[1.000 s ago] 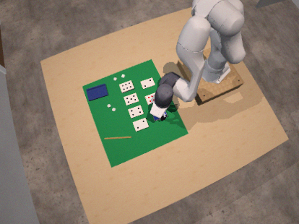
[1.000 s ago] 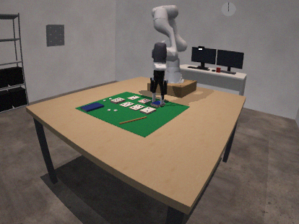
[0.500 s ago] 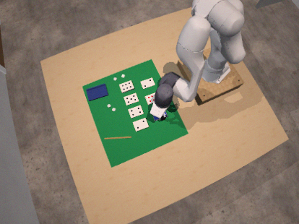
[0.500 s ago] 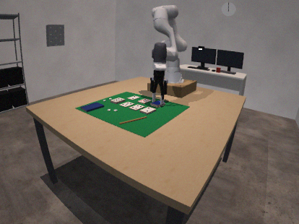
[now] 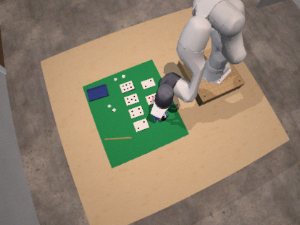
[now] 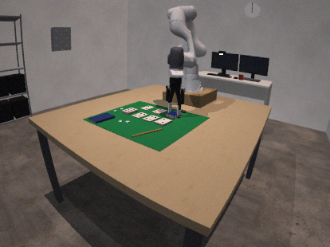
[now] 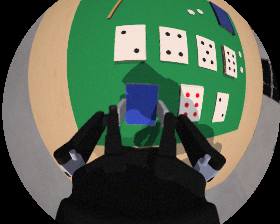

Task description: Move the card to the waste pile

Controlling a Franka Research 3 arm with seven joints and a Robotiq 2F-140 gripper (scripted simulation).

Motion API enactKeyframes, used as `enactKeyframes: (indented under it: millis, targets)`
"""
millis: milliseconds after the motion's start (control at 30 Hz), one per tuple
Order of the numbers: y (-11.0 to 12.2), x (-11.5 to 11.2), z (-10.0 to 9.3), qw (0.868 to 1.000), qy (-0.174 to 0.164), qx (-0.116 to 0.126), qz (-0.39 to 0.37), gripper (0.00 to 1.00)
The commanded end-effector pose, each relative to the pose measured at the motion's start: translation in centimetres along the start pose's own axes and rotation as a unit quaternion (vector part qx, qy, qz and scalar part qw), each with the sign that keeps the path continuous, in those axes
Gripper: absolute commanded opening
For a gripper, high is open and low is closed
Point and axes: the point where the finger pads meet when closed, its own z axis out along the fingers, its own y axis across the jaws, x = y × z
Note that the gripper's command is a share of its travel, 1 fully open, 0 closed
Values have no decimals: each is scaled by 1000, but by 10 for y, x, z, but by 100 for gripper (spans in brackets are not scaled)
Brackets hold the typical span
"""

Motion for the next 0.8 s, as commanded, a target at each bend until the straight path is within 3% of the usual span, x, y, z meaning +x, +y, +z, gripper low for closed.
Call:
enactKeyframes:
  millis: [0, 167, 533, 767]
  targets:
    - [-1, 1, -1, 1000, 1, 1, 1, 43]
    - [-1, 1, -6, 1000, 1, 1, 1, 43]
    - [-1, 1, -36, 1000, 1, 1, 1, 43]
    - [-1, 1, -40, 1000, 1, 1, 1, 43]
